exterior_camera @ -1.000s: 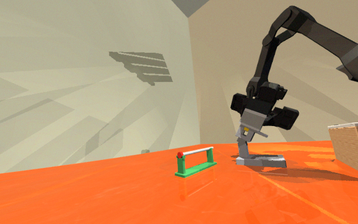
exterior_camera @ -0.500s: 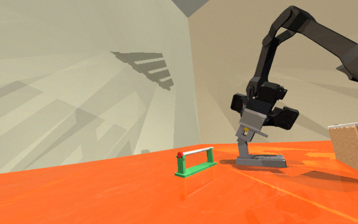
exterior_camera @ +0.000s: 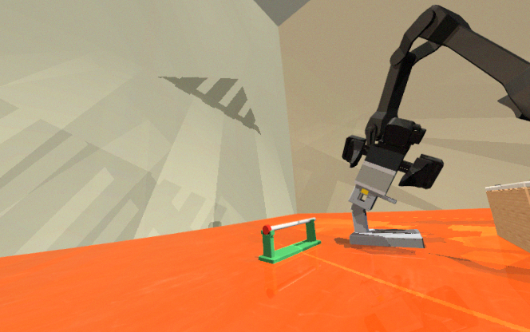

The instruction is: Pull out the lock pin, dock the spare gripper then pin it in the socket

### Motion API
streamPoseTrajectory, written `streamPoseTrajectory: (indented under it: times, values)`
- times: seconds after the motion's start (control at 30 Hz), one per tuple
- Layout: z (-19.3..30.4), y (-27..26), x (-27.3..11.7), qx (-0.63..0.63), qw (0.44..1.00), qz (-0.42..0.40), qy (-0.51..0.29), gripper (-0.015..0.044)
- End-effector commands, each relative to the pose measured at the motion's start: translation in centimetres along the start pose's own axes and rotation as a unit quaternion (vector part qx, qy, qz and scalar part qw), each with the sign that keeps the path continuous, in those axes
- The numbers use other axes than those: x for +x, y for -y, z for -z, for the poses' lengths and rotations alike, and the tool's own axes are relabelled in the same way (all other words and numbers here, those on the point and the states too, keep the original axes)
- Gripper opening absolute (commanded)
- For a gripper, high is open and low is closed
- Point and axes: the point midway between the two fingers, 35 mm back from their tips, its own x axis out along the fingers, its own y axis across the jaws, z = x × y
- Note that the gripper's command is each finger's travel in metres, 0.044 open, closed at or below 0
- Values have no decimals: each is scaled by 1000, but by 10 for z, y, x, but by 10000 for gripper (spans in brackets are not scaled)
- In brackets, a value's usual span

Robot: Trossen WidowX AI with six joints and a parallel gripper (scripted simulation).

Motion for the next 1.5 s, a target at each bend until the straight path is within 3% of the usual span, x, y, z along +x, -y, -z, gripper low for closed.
streamPoseTrajectory:
  times: [0.0,1.47]
  values:
    - [-8,0,-5,0,1000,0,0,440]
    - [-80,13,-44,20,1000,8,-1,440]
